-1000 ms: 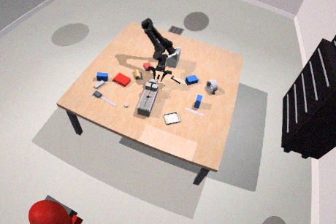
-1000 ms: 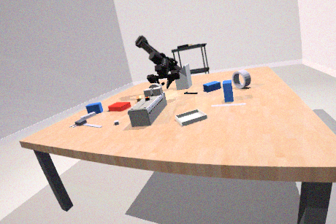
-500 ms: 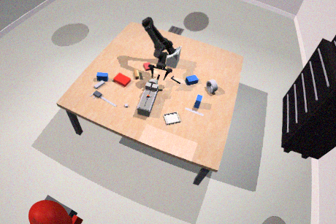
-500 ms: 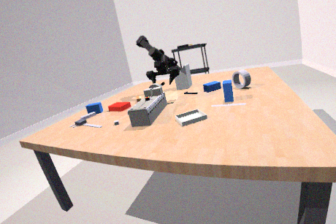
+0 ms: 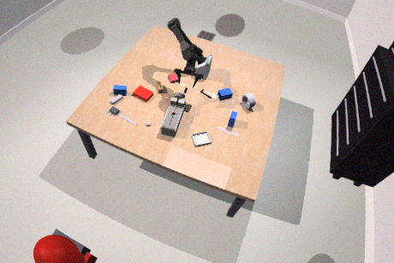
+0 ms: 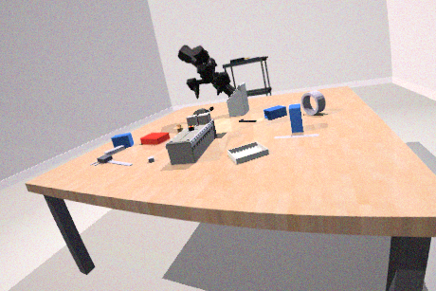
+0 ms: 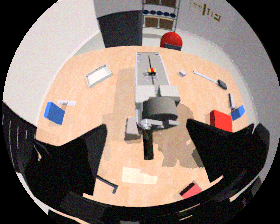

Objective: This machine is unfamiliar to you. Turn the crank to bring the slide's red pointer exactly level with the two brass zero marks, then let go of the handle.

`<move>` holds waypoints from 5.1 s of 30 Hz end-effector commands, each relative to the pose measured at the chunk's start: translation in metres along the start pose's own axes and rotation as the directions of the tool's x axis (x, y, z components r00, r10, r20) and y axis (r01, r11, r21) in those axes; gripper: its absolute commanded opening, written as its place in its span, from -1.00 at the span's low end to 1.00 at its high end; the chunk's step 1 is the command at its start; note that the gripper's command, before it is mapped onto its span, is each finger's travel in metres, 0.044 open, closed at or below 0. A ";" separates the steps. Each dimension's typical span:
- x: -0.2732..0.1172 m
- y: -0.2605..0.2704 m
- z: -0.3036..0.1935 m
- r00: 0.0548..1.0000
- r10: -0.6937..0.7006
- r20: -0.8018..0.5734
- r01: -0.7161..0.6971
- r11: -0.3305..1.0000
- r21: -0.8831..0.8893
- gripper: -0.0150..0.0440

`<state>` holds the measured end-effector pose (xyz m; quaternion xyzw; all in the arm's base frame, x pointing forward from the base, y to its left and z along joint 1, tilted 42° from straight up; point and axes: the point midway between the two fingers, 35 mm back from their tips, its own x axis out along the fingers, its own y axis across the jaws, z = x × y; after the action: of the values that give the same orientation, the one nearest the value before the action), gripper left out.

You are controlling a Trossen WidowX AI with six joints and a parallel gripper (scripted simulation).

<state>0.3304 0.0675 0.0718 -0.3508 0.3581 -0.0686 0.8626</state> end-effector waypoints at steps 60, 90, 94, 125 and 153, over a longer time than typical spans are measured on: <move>0.091 -0.032 0.090 0.998 -0.056 -0.026 0.057 0.996 0.068 1.00; -0.021 -0.002 0.024 1.000 -0.014 0.011 0.014 1.000 0.013 1.00; -0.020 -0.002 0.019 1.000 -0.013 0.013 0.013 1.000 0.010 1.00; 0.037 -0.001 -0.035 1.000 -0.014 0.012 0.014 1.000 0.009 1.00; 0.059 -0.003 -0.060 1.000 -0.017 0.013 0.017 1.000 0.007 0.56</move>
<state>0.3341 0.0096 0.0106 -0.3498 0.3495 -0.0779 0.8657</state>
